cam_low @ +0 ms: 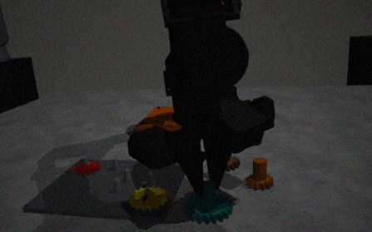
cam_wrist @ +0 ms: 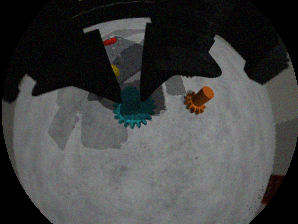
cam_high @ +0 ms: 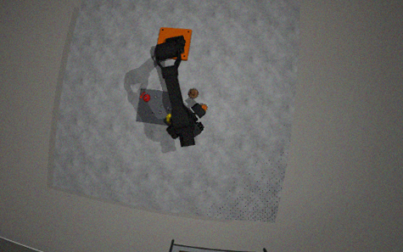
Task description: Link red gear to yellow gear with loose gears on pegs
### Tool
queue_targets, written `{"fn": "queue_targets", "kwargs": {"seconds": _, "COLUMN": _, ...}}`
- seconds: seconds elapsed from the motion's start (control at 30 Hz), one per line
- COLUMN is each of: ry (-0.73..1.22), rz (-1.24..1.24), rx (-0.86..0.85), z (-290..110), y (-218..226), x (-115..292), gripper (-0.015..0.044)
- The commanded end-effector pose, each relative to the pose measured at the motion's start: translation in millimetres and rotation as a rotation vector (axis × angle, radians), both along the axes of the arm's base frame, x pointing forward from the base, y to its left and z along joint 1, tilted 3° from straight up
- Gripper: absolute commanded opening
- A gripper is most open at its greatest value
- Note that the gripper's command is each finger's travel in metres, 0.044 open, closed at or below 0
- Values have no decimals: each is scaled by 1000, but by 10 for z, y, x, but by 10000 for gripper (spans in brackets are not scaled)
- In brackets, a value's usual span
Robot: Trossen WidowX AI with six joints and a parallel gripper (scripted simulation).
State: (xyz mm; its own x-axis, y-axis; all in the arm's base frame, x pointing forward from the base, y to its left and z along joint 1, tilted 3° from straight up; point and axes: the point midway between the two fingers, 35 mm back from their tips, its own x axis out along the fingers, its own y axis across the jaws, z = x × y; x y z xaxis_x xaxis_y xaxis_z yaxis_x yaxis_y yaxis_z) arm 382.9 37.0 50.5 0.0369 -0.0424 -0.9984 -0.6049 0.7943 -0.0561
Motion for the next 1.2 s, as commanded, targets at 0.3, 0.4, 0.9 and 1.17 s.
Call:
{"fn": "queue_targets", "kwargs": {"seconds": 0.3, "ry": 0, "rz": 4, "rx": -4, "z": 7, "y": -6, "x": 4, "gripper": 0}}
{"fn": "queue_targets", "kwargs": {"seconds": 0.4, "ry": -1, "rz": 4, "rx": -4, "z": 62, "y": 2, "x": 17, "gripper": 0}}
{"fn": "queue_targets", "kwargs": {"seconds": 0.9, "ry": -4, "rz": 5, "rx": -4, "z": 361, "y": 39, "x": 67, "gripper": 0}}
{"fn": "queue_targets", "kwargs": {"seconds": 1.17, "ry": -6, "rz": 2, "rx": -2, "z": 520, "y": 57, "x": 75, "gripper": 0}}
